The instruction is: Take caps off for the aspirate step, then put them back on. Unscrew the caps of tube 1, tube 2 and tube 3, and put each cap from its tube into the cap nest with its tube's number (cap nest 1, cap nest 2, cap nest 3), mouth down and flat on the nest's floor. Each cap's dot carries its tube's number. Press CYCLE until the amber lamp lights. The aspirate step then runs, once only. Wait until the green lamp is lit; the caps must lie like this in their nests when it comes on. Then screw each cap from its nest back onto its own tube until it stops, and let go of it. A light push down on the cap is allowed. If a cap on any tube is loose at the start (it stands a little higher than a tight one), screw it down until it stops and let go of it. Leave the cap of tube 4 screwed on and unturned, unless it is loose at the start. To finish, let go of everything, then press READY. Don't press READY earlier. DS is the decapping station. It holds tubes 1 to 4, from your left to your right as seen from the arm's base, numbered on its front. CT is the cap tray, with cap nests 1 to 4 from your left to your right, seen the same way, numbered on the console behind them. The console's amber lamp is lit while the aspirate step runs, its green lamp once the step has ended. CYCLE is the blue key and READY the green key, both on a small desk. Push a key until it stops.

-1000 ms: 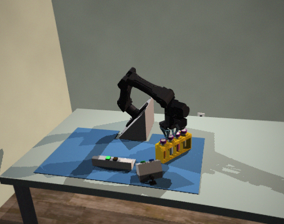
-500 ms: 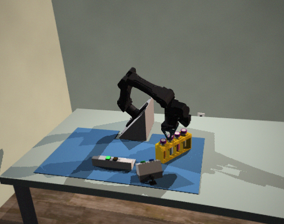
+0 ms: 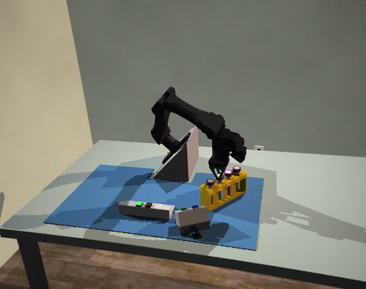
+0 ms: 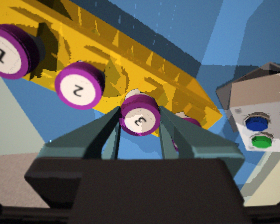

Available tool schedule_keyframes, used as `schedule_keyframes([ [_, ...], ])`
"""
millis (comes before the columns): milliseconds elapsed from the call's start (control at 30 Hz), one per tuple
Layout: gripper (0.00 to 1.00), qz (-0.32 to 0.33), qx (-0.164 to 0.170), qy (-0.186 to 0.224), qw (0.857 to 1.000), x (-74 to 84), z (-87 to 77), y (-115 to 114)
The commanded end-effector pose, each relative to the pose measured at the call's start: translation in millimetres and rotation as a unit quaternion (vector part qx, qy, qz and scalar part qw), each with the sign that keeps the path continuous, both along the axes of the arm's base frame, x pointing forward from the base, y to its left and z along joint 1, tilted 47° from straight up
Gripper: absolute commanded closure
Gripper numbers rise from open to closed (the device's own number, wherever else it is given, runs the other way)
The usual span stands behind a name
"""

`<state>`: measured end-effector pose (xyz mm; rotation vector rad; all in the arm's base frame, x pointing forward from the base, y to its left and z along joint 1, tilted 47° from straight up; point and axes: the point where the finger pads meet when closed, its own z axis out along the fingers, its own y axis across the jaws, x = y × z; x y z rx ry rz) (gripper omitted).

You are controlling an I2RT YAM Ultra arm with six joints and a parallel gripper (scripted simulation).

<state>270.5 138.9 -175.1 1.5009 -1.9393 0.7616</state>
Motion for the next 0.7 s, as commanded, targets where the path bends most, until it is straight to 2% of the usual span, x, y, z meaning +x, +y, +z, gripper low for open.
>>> schedule_keyframes([
  [0, 1.0, 0.005, 0.006, -0.005, 1.0, 2.8, 2.6, 5.7],
  [133, 1.0, 0.005, 0.006, -0.005, 1.0, 2.8, 2.6, 5.7],
  [300, 1.0, -0.052, -0.001, -0.065, 0.997, 2.8, 2.4, 5.5],
  [467, 1.0, -0.109, -0.008, -0.125, 0.986, 2.8, 2.3, 5.3],
  [533, 1.0, -0.109, -0.008, -0.125, 0.986, 2.8, 2.3, 5.3],
  [667, 1.0, -0.153, -0.013, -0.172, 0.973, 2.8, 2.1, 5.2],
])
